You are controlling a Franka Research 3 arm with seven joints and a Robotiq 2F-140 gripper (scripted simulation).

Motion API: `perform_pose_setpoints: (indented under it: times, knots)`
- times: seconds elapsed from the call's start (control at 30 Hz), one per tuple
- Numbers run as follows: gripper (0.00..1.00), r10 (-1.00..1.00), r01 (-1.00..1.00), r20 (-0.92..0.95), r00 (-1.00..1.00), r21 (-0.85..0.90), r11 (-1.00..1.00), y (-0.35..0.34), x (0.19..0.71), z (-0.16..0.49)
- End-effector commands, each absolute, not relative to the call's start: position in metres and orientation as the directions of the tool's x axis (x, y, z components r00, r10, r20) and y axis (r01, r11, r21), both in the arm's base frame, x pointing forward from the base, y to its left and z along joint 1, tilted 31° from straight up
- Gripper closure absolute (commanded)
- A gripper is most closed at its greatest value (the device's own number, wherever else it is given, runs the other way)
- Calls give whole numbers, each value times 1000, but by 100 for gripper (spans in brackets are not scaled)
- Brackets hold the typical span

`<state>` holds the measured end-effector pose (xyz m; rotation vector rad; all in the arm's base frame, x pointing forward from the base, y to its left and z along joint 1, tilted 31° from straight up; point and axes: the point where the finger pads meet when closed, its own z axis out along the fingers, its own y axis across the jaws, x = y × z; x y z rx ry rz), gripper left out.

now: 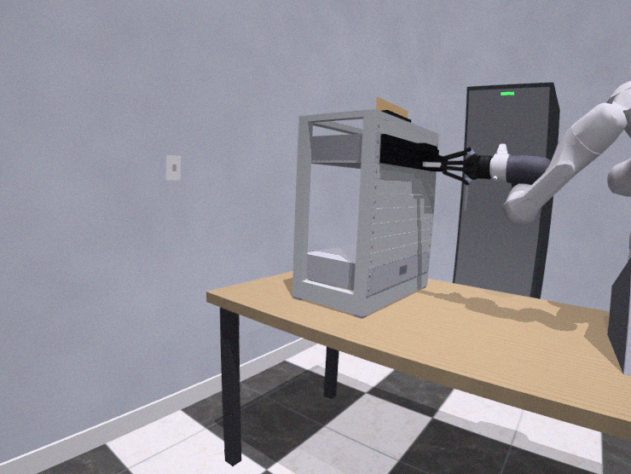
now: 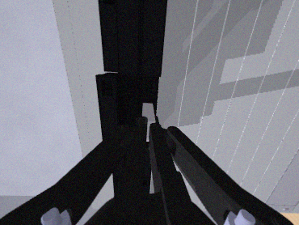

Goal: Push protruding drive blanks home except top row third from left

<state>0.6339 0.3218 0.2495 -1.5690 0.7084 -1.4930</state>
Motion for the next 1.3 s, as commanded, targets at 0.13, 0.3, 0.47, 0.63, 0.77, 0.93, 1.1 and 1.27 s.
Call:
perform_pose_setpoints:
  times: [0.13,0.3,0.47,0.63,0.77,0.93,1.1,1.27]
  knots:
    - [100,-848,135,516,125,-855,-500,316,637,247]
    - [100,-848,135,516,125,-855,-500,315,640,246]
    - [100,-848,135,516,125,-855,-500,315,641,246]
    - [100,-848,135,516,125,-855,-500,315,641,246]
    - [100,-848,135,516,125,-855,-500,315,641,246]
    - [100,-848,135,516,125,-855,-500,314,644,245]
    - [100,-848,135,516,125,-855,-500,314,644,245]
    - [100,-848,135,516,125,-855,-500,314,644,245]
